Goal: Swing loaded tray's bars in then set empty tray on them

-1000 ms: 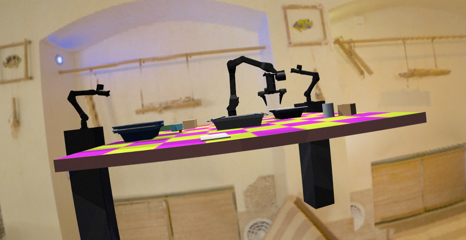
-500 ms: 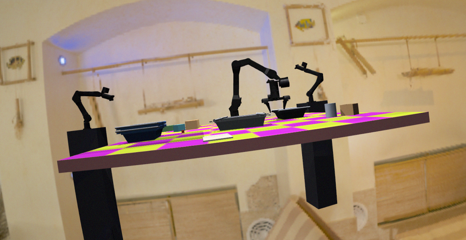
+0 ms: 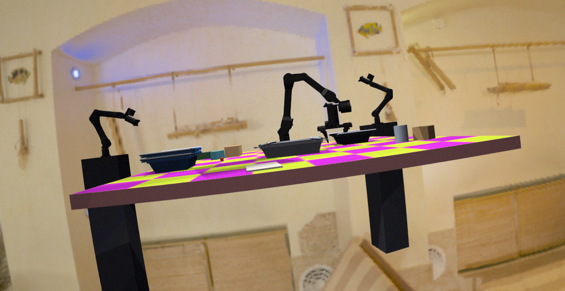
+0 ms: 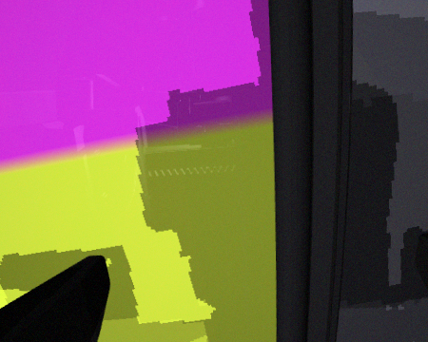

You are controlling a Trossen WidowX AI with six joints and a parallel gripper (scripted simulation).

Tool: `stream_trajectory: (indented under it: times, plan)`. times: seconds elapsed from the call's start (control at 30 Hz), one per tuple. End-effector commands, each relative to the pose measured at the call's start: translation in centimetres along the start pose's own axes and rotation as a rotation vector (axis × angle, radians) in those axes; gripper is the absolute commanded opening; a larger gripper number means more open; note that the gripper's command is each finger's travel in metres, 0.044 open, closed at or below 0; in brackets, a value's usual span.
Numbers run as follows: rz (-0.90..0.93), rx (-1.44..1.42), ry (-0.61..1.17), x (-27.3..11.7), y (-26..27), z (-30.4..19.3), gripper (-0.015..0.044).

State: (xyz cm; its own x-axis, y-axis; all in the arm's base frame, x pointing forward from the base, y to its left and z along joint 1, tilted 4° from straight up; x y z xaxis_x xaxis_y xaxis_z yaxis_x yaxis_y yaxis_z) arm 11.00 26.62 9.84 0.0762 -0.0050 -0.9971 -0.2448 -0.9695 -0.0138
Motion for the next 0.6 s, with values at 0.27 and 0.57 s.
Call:
stream_trajectory:
  times: [0.27,0.57]
  plan:
    - [0.004,-0.006,0.002,0.19,0.12,0.0,0.0279]
    - [0.004,-0.006,0.002,0.19,0.12,0.0,0.0195]
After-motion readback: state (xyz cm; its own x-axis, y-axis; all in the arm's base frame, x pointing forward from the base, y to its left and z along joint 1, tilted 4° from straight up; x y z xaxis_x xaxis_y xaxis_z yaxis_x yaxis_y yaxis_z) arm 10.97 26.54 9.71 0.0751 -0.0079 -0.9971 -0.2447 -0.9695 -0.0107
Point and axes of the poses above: the point midway between the two fingers, 35 mm back from their tips, its own x axis out along the fingers, its own y axis across the jaws, z = x × y, the point moved 8 cm from there along -x, back along the fingers, and after that the axes turned 1 degree about -x, right-handed, at the moved point
